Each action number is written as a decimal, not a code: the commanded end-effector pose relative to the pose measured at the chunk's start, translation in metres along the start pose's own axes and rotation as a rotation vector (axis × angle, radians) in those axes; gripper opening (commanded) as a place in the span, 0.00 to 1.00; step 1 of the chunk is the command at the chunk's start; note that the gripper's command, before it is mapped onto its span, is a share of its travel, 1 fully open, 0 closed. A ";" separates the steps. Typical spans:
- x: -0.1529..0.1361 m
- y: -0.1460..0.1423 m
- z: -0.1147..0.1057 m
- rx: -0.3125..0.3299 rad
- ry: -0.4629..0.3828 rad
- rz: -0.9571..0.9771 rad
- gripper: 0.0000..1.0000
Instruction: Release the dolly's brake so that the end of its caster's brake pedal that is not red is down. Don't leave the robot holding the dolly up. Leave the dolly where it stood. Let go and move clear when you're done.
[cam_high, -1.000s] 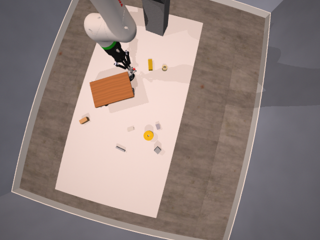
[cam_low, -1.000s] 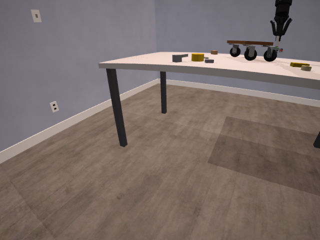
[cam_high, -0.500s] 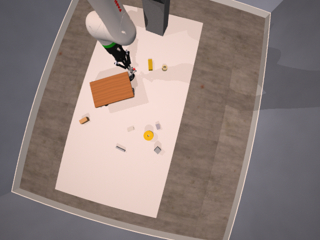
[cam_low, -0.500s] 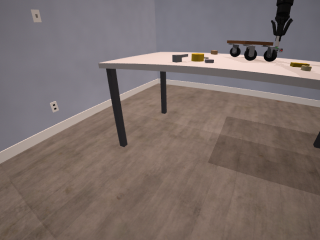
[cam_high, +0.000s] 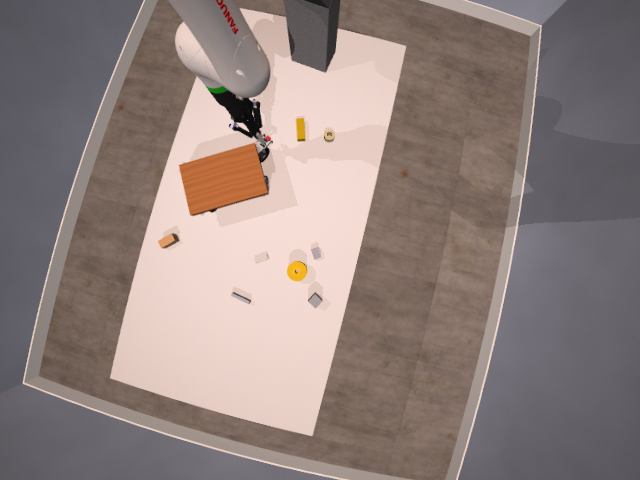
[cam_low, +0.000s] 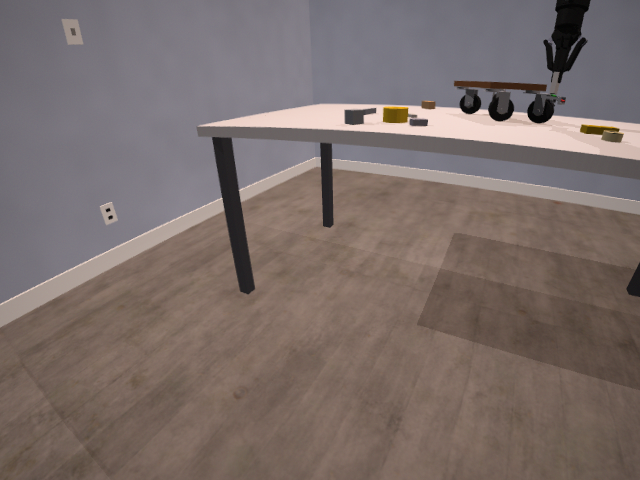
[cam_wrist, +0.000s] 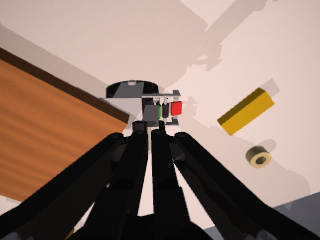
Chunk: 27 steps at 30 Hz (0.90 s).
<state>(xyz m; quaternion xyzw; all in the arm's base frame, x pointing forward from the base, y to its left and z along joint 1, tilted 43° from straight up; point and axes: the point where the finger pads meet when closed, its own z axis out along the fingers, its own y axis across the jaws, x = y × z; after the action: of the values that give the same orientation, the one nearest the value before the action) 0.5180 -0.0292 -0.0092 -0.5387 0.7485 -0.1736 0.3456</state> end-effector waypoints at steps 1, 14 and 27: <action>0.000 0.001 0.000 0.023 0.142 -0.004 0.00; 0.000 0.003 0.000 0.023 0.142 -0.004 0.00; 0.000 0.003 0.000 0.023 0.142 -0.004 0.00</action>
<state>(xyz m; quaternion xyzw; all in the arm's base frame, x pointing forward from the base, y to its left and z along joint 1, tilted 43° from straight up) 0.5155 -0.0287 -0.0118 -0.5297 0.7460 -0.1982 0.3517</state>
